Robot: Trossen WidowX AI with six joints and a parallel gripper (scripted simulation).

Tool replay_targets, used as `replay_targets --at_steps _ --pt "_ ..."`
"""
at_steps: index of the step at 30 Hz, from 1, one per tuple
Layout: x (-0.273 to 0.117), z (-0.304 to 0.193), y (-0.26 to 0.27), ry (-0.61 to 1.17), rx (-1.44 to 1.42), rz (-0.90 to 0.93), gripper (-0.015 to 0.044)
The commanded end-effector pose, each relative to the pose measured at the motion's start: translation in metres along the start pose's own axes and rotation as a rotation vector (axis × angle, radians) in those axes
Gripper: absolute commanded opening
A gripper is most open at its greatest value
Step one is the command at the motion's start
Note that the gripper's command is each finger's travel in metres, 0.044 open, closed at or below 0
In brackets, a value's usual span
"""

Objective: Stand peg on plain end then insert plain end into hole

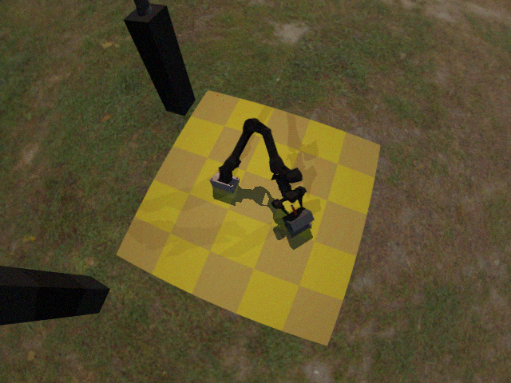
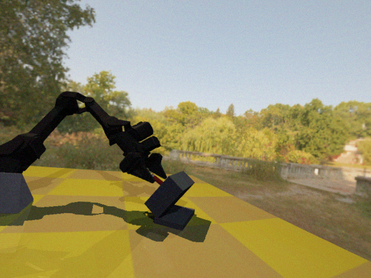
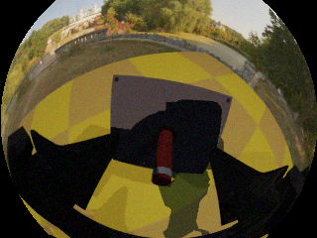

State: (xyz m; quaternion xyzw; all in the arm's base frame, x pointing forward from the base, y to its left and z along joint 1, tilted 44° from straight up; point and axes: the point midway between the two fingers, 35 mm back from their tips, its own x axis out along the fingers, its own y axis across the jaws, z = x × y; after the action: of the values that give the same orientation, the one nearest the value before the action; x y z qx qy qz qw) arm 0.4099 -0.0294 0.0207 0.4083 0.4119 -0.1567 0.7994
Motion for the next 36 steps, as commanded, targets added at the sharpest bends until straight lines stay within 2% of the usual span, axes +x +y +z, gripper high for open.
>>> replay_targets --at_steps 1,36 --pt "-0.007 0.002 0.001 -0.005 -0.001 0.004 0.0440" --pt "-0.051 0.004 0.003 -0.009 0.004 0.002 0.0440"
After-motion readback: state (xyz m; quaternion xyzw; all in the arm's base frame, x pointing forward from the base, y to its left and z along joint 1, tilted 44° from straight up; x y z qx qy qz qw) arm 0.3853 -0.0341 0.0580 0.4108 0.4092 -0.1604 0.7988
